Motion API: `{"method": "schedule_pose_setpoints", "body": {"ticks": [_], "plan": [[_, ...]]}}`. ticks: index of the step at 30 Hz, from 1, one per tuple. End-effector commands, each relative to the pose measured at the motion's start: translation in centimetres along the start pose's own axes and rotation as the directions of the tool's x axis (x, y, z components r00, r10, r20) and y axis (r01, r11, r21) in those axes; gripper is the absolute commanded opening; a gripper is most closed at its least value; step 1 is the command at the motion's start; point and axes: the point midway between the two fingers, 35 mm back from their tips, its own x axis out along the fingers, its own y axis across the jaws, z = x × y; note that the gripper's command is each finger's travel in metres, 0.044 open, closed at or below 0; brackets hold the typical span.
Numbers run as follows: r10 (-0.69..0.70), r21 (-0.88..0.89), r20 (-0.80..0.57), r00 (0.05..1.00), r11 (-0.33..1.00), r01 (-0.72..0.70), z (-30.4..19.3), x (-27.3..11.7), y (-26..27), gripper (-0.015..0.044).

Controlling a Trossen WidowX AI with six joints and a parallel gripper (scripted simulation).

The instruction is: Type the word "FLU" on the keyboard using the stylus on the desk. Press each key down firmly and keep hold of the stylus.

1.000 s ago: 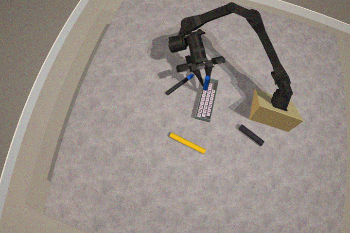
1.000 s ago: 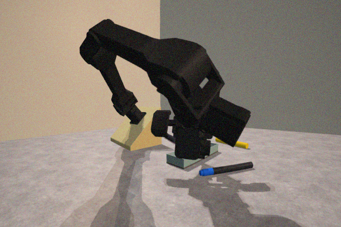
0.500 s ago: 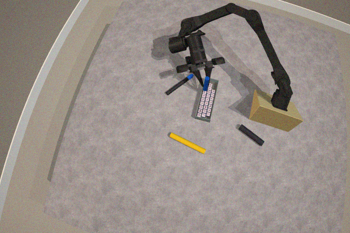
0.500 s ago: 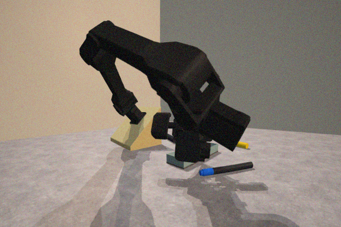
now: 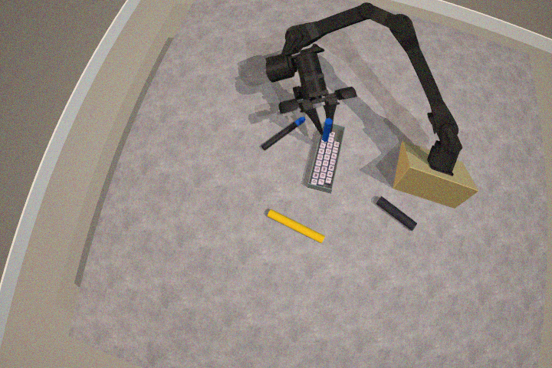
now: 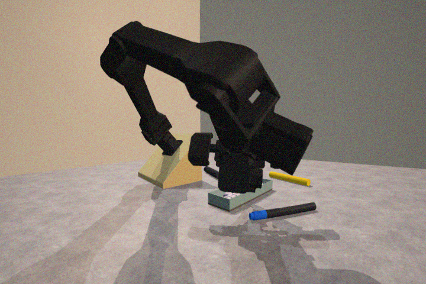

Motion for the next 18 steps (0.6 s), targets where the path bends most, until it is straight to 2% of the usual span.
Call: {"method": "schedule_pose_setpoints", "body": {"ticks": [1,9,18], "plan": [[0.008,-0.001,0.001,1.0,1.0,-0.008,-1.83,-1.09,-0.01,0.0081],[0.007,-0.006,0.005,1.0,1.0,-0.007,-1.64,-0.92,0.0,0.0084],[0.158,0.089,0.02,0.987,0.983,-0.16,-1.95,-1.7,-0.65,0.0024]]}}
